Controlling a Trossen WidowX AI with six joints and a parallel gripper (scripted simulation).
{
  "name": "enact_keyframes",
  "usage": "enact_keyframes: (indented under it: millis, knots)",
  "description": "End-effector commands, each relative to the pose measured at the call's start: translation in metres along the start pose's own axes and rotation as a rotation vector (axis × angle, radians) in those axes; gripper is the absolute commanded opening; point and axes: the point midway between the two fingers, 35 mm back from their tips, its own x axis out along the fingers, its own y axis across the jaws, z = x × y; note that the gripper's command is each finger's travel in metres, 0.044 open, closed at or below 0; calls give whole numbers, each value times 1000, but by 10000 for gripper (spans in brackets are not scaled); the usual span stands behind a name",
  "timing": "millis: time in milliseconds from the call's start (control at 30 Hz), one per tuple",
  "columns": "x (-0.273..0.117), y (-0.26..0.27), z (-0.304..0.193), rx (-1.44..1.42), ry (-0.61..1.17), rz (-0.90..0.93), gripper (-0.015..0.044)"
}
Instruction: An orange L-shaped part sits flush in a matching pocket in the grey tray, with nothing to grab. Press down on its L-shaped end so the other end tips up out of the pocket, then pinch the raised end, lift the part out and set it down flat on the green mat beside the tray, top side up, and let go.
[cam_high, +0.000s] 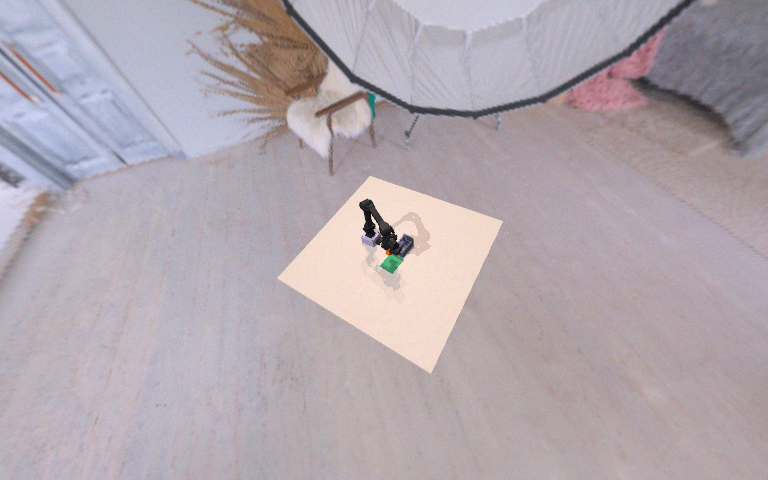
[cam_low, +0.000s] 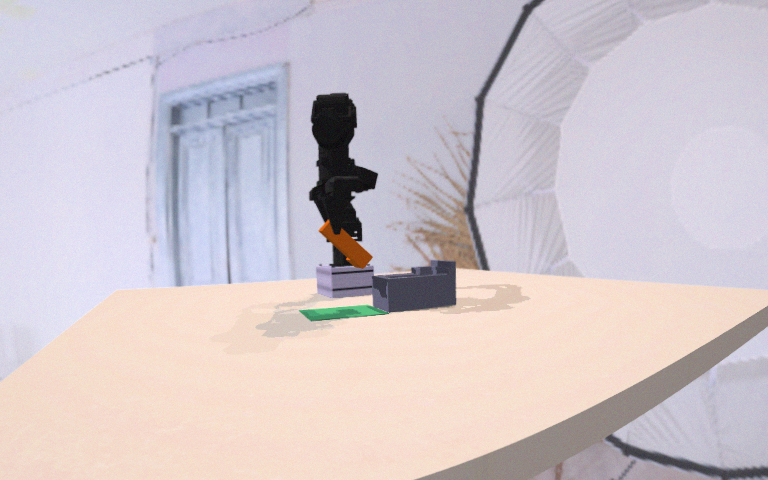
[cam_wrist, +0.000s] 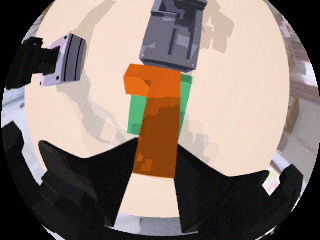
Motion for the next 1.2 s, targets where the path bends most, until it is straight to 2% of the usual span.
enact_keyframes:
  millis: [0,1167]
  knots:
    - [0,0,-14,-2,1,-3,0]
    - [47,0,-14,-2,1,-3,0]
